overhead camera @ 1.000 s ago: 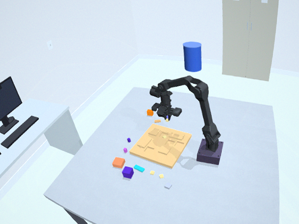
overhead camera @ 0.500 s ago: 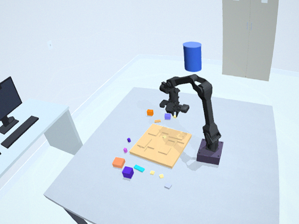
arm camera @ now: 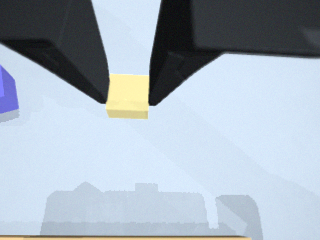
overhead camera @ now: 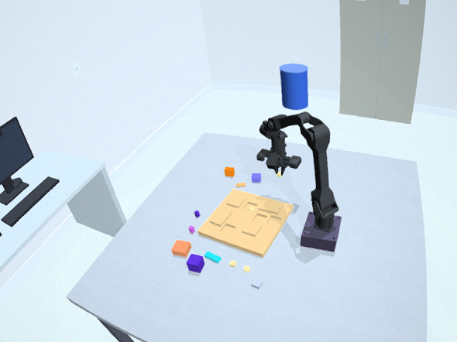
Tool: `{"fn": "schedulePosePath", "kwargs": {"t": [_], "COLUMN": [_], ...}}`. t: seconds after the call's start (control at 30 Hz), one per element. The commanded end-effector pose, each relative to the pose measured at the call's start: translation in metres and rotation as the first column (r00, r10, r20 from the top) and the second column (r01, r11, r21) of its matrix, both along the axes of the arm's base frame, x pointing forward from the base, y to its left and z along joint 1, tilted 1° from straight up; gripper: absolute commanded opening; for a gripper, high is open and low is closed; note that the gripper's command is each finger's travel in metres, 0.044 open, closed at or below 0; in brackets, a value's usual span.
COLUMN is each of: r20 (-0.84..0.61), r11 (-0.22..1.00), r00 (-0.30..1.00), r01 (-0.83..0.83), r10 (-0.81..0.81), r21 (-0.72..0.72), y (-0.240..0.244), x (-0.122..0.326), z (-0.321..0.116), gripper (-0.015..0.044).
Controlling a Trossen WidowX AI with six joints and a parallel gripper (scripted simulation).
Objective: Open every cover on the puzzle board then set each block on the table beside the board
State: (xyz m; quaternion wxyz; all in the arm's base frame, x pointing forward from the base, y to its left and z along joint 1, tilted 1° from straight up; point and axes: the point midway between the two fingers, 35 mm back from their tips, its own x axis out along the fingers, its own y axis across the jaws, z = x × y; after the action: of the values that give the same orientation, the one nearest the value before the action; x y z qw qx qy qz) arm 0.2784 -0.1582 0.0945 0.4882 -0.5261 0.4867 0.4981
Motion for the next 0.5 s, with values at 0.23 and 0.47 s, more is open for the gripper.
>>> {"fn": "schedulePosePath", "kwargs": {"t": [0.23, 0.47], "r20": [0.008, 0.009], "r11": [1.000, 1.000], "r00": [1.000, 1.000], "r01": [-0.005, -0.005], "r10": [0.005, 0.005], "r21": [-0.002, -0.002], "y": [-0.005, -0.007], "x": [-0.003, -0.002], "z": [-0.009, -0.020], "gripper": [0.0080, 0.0080]}}
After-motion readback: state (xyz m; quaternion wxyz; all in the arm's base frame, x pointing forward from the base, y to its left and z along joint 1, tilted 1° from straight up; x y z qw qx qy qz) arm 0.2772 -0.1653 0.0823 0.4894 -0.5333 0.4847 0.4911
